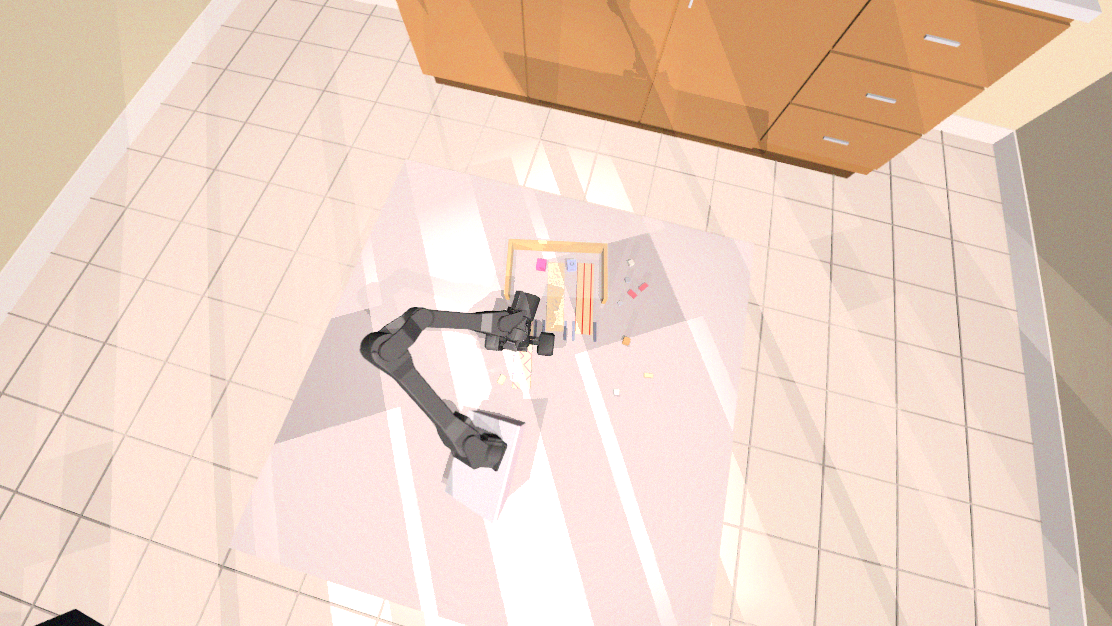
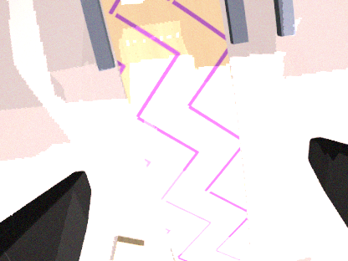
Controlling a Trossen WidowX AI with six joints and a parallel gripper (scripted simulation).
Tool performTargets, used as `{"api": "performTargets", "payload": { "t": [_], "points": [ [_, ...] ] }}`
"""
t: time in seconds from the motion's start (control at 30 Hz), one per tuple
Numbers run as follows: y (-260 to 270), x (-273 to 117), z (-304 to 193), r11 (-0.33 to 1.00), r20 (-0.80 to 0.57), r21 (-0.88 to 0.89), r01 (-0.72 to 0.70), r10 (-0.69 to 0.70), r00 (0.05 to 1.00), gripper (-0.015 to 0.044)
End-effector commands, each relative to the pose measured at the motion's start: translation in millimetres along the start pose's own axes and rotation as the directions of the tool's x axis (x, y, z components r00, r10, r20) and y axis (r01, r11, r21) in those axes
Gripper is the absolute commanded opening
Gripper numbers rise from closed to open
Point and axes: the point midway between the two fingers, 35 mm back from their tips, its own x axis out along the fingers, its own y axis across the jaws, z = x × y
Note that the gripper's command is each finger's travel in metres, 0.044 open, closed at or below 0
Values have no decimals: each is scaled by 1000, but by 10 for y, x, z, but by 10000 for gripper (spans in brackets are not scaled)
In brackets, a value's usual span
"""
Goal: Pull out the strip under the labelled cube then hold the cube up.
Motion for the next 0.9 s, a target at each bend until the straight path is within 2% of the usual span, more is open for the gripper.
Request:
{"api": "performTargets", "payload": {
  "t": [0.0, 0.87],
  "points": [
    [19, -16, 147, 1000, -1, 3, -2, 2, 1000, 440],
    [155, -137, 1184, 1000, 5, -2, -3, 3, 1000, 440]
  ]
}}
